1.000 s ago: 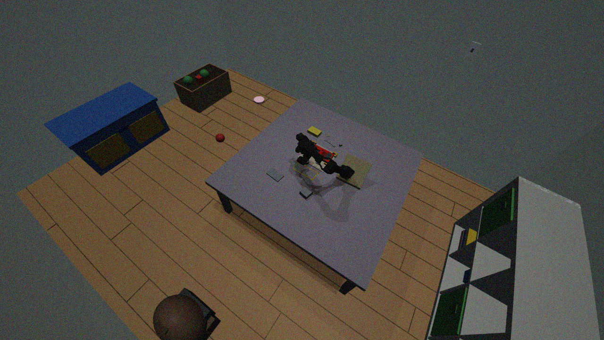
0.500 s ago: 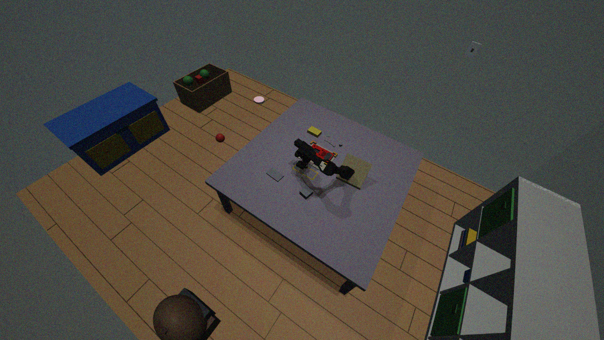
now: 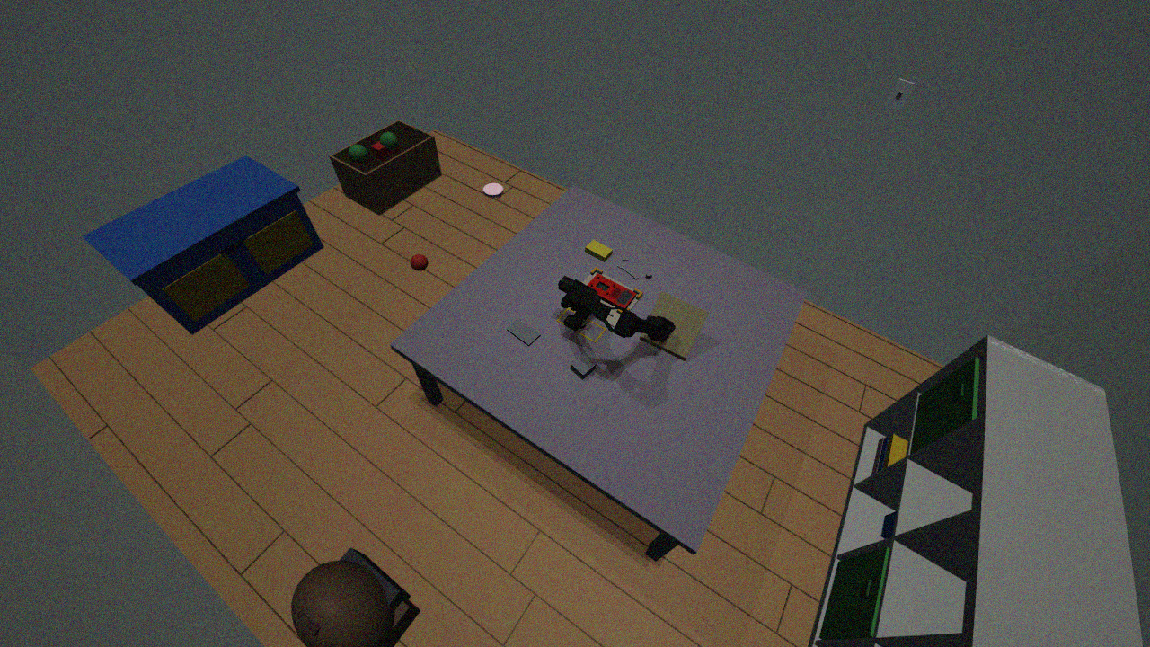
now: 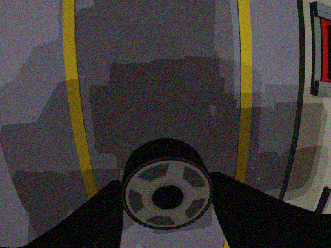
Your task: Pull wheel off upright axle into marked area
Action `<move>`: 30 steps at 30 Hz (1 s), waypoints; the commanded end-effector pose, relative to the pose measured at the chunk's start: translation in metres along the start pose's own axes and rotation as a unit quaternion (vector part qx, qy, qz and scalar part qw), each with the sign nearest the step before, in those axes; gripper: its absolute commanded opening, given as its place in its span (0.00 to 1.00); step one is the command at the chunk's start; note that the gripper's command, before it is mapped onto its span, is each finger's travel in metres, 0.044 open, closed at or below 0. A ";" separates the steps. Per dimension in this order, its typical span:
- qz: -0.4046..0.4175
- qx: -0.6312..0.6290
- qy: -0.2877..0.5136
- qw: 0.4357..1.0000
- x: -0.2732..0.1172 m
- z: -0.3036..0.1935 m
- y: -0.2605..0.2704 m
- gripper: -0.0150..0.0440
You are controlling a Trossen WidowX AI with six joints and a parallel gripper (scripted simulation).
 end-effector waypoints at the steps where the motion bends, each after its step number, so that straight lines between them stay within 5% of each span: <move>1: 0.000 -0.001 0.000 1.000 0.000 0.000 0.000 0.43; 8: 0.000 0.000 0.000 1.000 -0.003 0.000 0.000 0.74; 19: 0.002 0.005 0.000 1.000 -0.060 0.000 -0.001 0.76; 24: -0.003 0.010 -0.002 1.000 -0.084 -0.032 -0.035 0.99; 30: 0.000 0.007 0.001 1.000 -0.106 -0.071 -0.057 1.00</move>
Point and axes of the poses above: the point midway between the two fingers, 35 mm back from their tips, its own x axis out along the fingers, its own y axis across the jaws, z = x × y, the point moved 4 cm from there along -x, back along the fingers, and after that the axes turned 13 degrees about x, right-handed, at the moved point
